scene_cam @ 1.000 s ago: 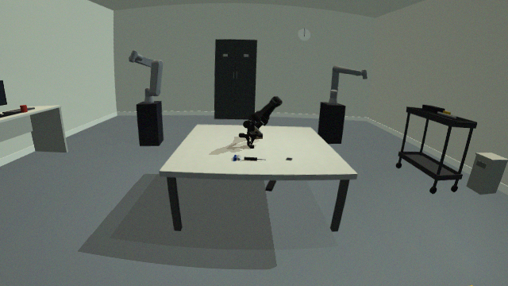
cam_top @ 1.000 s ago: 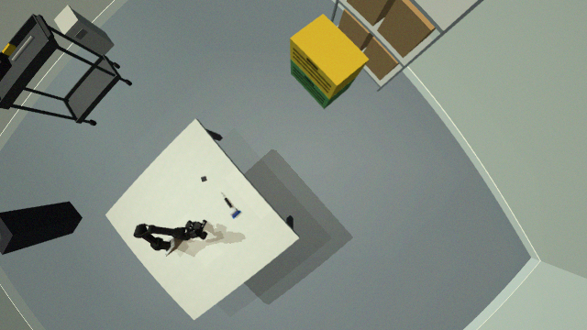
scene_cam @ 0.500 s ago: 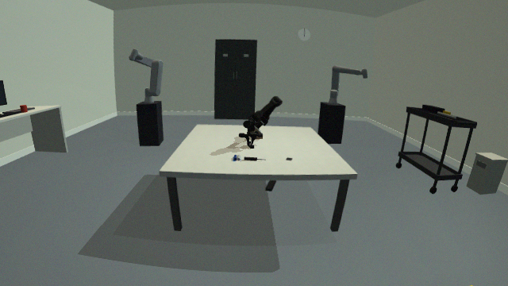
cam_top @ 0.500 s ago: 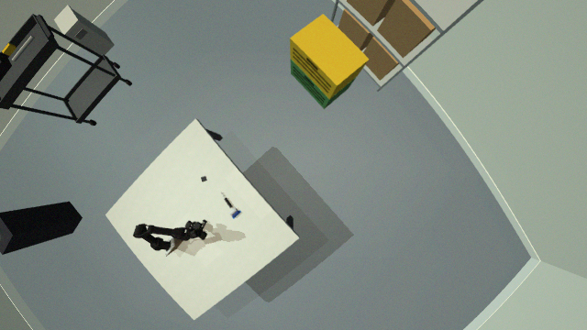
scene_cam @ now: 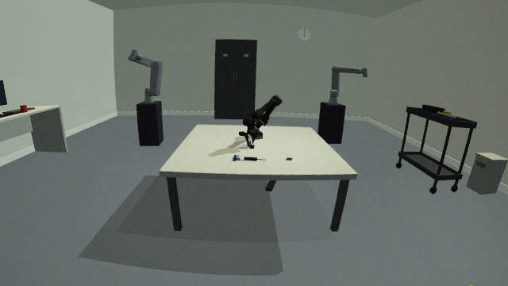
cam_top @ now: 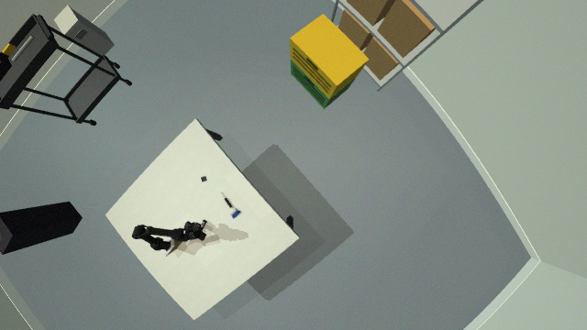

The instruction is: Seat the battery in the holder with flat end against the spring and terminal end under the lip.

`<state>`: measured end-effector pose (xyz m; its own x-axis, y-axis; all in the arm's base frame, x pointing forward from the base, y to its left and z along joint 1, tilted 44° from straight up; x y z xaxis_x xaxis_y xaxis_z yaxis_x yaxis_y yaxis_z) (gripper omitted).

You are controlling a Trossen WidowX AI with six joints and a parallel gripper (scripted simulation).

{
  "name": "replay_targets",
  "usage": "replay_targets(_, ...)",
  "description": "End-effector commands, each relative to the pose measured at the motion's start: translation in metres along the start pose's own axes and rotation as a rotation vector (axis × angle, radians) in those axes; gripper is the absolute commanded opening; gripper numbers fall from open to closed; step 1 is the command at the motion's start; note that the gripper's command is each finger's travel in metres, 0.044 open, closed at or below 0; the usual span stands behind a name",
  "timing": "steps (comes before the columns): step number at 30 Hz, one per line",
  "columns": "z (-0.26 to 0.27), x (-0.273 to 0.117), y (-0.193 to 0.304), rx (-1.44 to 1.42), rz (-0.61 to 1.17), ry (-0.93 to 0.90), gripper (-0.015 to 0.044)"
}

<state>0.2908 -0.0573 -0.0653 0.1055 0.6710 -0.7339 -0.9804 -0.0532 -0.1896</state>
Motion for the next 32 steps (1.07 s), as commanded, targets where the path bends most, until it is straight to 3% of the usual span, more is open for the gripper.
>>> replay_targets(1, -0.001, -0.011, -0.002, -0.002, 0.003, 0.003, 0.0240)
replay_targets(9, -0.004, -0.073, -0.008, -0.008, 0.008, 0.007, 0.0440)
replay_targets(32, -0.004, -0.073, -0.009, -0.008, 0.008, 0.007, 0.0440)
Point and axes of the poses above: the point midway between the two fingers, 35 mm back from their tips, its own x axis out along the fingers, its own z axis across the jaws, y = z × x, the point moved 3 cm from there along -x, back along the fingers, and after that the axes turned 1 degree about x, right-handed, at the moved point
